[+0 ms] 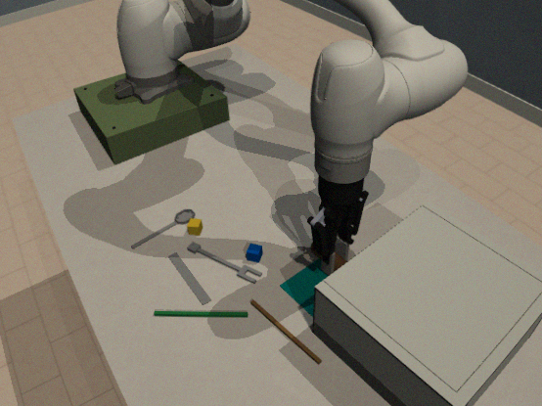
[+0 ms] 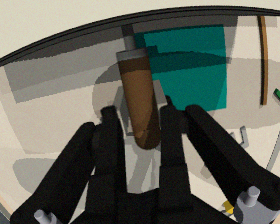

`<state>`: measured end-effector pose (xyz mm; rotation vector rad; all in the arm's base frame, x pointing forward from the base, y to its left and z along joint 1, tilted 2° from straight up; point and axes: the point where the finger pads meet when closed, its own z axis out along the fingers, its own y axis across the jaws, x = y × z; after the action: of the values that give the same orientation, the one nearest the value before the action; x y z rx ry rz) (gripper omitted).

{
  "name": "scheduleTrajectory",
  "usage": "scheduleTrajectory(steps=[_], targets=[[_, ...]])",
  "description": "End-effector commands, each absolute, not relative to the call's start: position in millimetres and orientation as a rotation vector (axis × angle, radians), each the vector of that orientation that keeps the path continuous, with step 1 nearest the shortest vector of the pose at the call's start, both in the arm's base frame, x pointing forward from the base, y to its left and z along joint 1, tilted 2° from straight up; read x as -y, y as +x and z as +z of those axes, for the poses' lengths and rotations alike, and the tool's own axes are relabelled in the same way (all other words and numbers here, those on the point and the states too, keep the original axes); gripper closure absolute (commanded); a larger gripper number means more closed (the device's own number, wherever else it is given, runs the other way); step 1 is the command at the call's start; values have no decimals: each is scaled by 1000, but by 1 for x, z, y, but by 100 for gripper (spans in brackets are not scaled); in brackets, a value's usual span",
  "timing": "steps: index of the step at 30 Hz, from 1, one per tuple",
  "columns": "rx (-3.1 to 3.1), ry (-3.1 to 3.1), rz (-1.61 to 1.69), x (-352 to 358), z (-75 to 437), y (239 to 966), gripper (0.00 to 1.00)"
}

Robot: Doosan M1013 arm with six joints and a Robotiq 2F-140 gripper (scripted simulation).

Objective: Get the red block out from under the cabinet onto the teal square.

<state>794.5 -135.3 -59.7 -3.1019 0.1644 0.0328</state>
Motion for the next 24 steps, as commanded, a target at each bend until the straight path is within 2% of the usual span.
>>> scheduleTrajectory(steps=[1, 24], targets=[[-164, -3102, 32, 135, -60, 794, 100], [-164, -3102, 32, 134, -59, 785, 100]])
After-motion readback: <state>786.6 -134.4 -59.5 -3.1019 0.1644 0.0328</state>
